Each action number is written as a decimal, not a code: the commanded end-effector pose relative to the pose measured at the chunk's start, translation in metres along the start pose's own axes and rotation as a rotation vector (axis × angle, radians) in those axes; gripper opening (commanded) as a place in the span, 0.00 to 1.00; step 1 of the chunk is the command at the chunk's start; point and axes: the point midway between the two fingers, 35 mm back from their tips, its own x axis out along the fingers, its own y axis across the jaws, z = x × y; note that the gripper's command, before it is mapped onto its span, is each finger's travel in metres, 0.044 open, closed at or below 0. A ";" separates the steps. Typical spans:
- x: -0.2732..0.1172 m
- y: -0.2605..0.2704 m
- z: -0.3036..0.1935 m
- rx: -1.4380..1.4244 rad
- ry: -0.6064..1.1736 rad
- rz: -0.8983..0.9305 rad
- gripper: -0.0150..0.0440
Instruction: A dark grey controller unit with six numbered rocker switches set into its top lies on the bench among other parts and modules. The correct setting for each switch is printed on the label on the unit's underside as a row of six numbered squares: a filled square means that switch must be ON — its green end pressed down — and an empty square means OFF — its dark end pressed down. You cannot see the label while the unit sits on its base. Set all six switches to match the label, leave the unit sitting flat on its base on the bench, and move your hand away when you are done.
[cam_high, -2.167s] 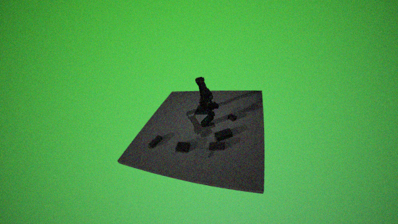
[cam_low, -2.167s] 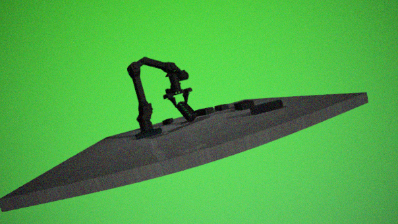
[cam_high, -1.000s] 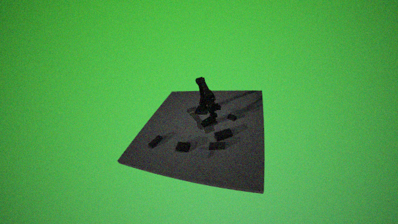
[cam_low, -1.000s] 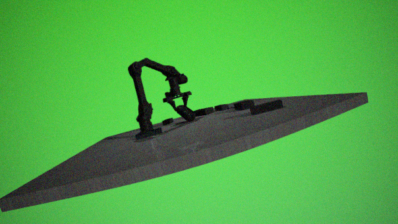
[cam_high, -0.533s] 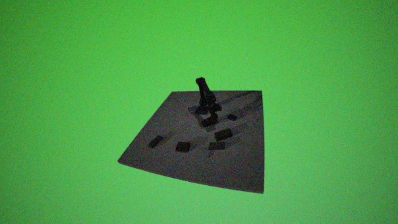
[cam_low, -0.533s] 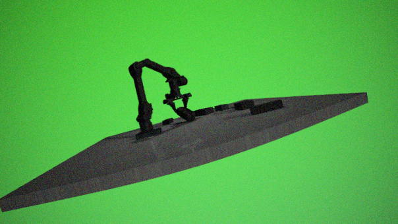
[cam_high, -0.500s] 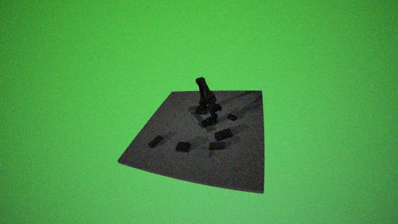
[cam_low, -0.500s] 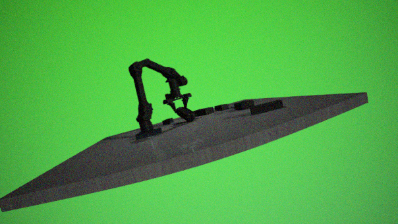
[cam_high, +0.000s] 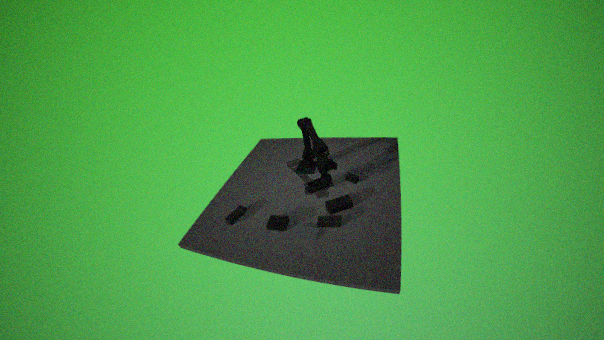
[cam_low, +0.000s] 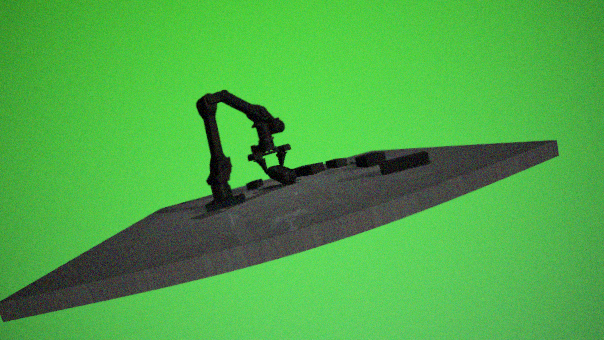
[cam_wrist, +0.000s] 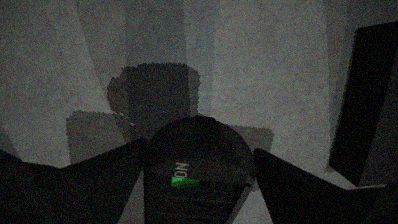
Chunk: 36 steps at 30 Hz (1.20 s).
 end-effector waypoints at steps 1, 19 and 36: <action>0.007 0.004 -0.003 0.010 0.019 0.018 0.83; 0.020 0.004 -0.002 0.010 0.019 0.018 0.83; 0.030 0.004 -0.002 0.010 0.019 0.017 0.83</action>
